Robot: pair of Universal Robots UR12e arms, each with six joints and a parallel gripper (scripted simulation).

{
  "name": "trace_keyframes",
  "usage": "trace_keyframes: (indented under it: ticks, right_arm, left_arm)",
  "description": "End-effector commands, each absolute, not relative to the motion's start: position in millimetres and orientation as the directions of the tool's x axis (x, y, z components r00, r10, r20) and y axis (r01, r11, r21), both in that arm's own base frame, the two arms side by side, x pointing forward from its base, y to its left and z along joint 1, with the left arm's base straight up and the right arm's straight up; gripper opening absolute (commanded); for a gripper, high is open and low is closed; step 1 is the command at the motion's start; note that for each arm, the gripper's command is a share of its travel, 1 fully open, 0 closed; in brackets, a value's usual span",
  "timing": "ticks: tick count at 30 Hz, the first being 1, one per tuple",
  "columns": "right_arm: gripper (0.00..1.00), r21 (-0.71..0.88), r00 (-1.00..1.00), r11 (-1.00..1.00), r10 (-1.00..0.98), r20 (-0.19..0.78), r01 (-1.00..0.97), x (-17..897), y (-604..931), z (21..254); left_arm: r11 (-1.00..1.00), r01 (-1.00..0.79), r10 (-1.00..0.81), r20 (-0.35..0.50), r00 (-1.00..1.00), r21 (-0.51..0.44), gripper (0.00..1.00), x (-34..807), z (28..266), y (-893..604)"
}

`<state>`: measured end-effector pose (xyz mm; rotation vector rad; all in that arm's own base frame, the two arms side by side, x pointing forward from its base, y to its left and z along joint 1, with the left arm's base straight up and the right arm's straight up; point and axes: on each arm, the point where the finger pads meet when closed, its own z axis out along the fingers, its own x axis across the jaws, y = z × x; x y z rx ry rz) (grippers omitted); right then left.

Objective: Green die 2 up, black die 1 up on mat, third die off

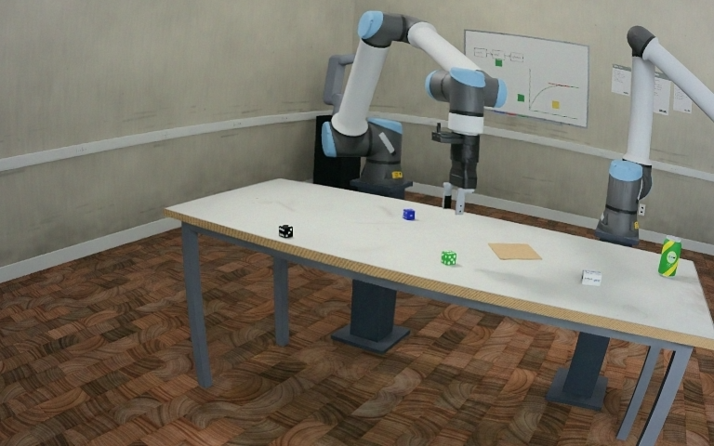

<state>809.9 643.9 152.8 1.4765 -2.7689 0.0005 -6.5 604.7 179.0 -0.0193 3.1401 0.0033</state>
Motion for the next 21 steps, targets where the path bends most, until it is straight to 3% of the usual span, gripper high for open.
trace_keyframes:
  ticks: [1, 21]
  right_arm:
    - [1.00, 0.000, -0.556, 0.556, -0.831, 0.000, -0.831, 811.0, 646.5, 155.4]
    - [1.00, 0.000, -0.333, 0.333, -0.943, 0.000, -0.943, 815.1, 646.7, 147.6]
  left_arm:
    - [1.000, -0.014, -0.014, 0.000, -1.000, 0.000, 1.00, -8.5, 177.0, 604.0]
    - [1.000, -0.014, -0.014, 0.000, -1.000, 0.000, 1.00, -8.5, 177.0, 604.0]
